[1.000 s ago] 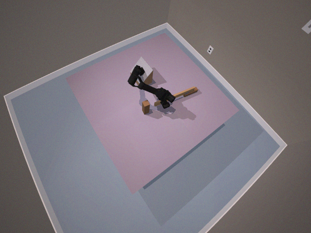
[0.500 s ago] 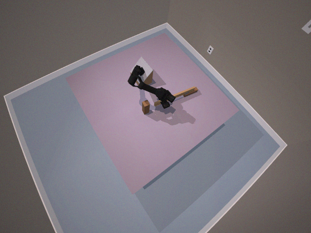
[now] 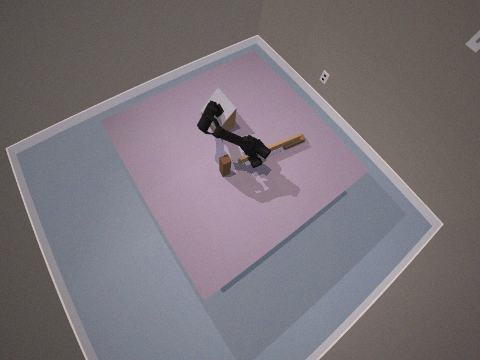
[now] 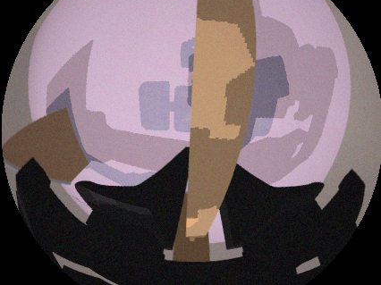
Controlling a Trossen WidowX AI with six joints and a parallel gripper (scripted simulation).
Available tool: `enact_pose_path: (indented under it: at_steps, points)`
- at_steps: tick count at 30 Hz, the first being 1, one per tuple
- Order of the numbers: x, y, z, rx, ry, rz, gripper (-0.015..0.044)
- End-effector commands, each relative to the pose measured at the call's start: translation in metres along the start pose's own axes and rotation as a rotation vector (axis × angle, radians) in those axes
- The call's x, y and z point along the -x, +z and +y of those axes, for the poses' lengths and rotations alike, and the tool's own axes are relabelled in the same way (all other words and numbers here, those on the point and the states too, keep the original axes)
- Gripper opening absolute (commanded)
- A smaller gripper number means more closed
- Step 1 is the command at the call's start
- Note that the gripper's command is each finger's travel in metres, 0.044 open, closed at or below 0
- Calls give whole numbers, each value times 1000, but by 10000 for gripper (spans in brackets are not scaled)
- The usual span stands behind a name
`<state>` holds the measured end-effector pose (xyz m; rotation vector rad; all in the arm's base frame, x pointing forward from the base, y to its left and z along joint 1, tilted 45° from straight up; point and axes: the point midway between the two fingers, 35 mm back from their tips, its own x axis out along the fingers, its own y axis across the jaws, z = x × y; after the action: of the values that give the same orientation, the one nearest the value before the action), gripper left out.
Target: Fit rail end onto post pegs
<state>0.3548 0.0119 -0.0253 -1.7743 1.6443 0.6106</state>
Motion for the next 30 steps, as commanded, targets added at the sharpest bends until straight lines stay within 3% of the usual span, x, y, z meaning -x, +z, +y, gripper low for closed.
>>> enact_pose_path:
  at_steps: [1,30]
  points:
    - [1,2,-1,3,-6,-5,0]
    - [4,3,0,3,-6,-5,0]
